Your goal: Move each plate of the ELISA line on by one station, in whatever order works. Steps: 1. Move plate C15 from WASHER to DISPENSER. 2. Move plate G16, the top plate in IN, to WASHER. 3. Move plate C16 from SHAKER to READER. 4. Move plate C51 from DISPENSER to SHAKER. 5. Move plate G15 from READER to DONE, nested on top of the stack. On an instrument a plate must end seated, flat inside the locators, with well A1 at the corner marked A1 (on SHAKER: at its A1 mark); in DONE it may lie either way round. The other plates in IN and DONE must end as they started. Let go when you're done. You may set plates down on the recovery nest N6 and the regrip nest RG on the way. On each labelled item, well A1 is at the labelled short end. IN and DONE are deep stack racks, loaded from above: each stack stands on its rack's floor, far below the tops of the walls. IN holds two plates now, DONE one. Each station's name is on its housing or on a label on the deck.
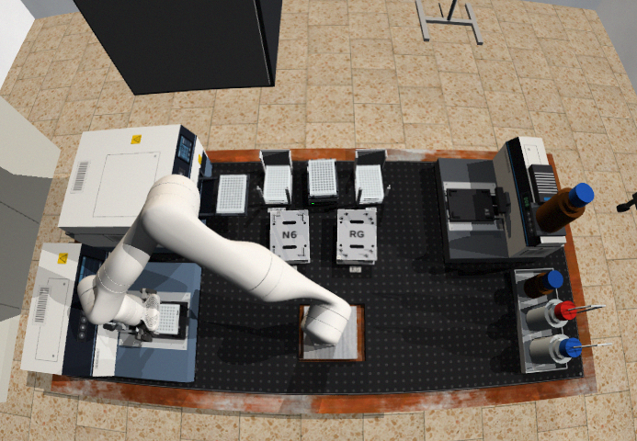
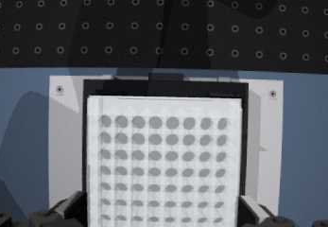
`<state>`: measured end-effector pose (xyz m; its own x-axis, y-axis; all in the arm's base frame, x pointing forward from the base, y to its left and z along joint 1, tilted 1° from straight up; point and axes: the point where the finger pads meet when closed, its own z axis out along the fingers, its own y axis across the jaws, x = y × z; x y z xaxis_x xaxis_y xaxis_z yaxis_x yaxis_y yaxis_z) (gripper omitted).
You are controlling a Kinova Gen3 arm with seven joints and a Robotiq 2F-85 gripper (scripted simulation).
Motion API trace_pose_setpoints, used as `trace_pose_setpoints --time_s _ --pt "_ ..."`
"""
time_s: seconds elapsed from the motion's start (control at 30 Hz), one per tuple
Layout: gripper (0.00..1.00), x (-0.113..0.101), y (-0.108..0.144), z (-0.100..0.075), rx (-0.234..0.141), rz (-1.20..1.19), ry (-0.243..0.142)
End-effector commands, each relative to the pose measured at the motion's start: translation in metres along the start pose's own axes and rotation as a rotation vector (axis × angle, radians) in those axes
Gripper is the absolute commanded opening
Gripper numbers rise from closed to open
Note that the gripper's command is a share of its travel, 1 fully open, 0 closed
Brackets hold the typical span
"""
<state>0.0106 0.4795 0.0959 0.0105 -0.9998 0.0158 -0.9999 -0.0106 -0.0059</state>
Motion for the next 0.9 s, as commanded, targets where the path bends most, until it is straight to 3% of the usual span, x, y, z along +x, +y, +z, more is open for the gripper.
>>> trace_pose_setpoints --time_s 0.0,0.87 --pt "0.94 0.0 0.0 -0.005 0.0 0.0 -0.002" --pt "0.94 0.0 0.0 -0.037 0.0 0.0 -0.002"
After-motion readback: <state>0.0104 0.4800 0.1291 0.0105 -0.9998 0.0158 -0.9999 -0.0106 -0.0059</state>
